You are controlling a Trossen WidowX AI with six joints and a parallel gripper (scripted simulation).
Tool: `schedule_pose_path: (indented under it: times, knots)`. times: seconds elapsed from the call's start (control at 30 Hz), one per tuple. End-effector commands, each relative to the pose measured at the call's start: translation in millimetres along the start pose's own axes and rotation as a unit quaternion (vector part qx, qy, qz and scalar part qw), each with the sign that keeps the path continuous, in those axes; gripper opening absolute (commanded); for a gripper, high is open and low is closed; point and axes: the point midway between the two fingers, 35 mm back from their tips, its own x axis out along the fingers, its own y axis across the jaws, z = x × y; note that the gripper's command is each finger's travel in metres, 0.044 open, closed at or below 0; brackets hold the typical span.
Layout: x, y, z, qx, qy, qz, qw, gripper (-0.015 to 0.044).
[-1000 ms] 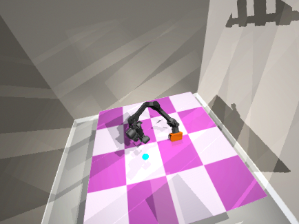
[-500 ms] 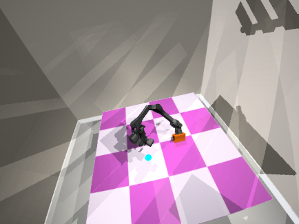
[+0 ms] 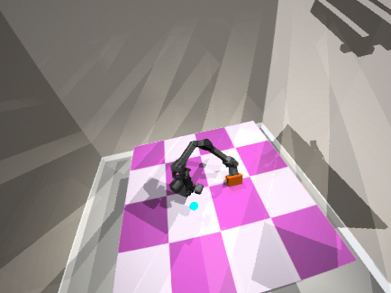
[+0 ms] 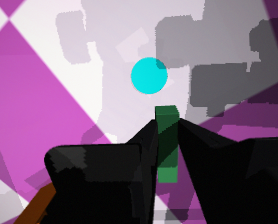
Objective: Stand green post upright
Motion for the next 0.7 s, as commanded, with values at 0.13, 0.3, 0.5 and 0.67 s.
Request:
schedule_pose_path:
  times: [0.13, 0.3, 0.5, 0.67]
  knots:
    - [0.2, 10.5, 14.4, -0.055, 0.0, 0.001, 0.999, 0.0023]
    - [0.8, 11.6, 15.8, -0.06, -0.002, 0.003, 0.998, 0.0023]
    - [5.0, 12.7, 16.6, -0.056, -0.017, 0.019, 0.998, 0.0023]
    - [8.3, 13.6, 17.4, -0.053, -0.03, 0.032, 0.998, 0.0023]
